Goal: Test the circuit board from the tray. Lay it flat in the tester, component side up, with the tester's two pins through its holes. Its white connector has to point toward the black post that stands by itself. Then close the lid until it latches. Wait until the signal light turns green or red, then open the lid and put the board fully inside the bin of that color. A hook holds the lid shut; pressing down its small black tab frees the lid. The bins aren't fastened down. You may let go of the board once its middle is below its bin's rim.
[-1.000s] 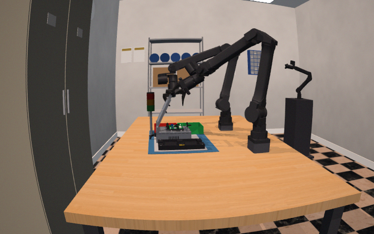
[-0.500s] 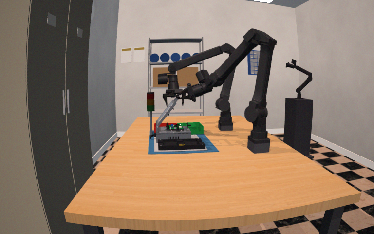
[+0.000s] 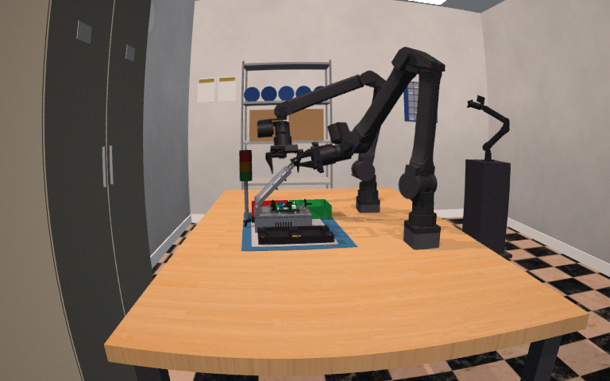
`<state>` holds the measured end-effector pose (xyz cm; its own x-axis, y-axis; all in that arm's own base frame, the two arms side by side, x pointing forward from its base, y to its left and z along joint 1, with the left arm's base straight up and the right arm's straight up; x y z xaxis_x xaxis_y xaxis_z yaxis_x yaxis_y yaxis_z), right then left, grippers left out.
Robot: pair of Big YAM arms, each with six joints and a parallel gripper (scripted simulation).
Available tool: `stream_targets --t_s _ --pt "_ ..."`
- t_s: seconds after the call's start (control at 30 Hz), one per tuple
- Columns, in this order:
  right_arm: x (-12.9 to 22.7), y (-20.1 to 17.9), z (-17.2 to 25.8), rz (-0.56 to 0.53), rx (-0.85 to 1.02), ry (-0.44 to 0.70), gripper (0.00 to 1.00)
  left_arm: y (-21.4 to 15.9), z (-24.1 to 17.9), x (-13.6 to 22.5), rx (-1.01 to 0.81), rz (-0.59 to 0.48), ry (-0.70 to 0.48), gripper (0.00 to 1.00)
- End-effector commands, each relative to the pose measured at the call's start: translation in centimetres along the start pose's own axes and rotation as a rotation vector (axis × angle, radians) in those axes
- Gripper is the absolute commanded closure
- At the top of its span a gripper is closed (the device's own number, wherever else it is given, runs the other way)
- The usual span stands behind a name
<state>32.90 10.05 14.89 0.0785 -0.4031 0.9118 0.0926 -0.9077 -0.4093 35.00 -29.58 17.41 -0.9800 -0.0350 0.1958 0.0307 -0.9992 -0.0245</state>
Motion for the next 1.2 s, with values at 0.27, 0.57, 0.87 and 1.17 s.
stream_targets --t_s 0.27,0.57,0.87,1.17 --pt "1.6 -0.6 1.4 0.001 0.000 0.040 0.00 -1.0 0.7 0.7 -0.003 0.001 0.012 0.62" --pt "1.6 -0.6 1.4 0.001 0.000 0.040 0.00 -1.1 1.0 2.0 0.003 -0.010 0.009 0.62" --pt "1.6 -0.6 1.4 0.001 0.000 0.040 0.00 -1.4 -0.4 4.8 -0.007 -0.008 0.007 0.36" --pt "1.6 -0.6 1.4 0.001 0.000 0.040 0.00 0.4 1.6 4.7 0.026 0.009 0.027 0.36"
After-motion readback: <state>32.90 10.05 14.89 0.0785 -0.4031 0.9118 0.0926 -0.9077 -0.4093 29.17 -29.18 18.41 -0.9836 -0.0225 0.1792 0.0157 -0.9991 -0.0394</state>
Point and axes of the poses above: on each arm, the point where the finger pads meet when closed, its own x axis back along the fingers, its own z axis across the jaws, y = z × x, the point moved 1 cm from there along x, back along the fingers, and after that the axes turned 1 degree about -x, right-handed, at the moved point
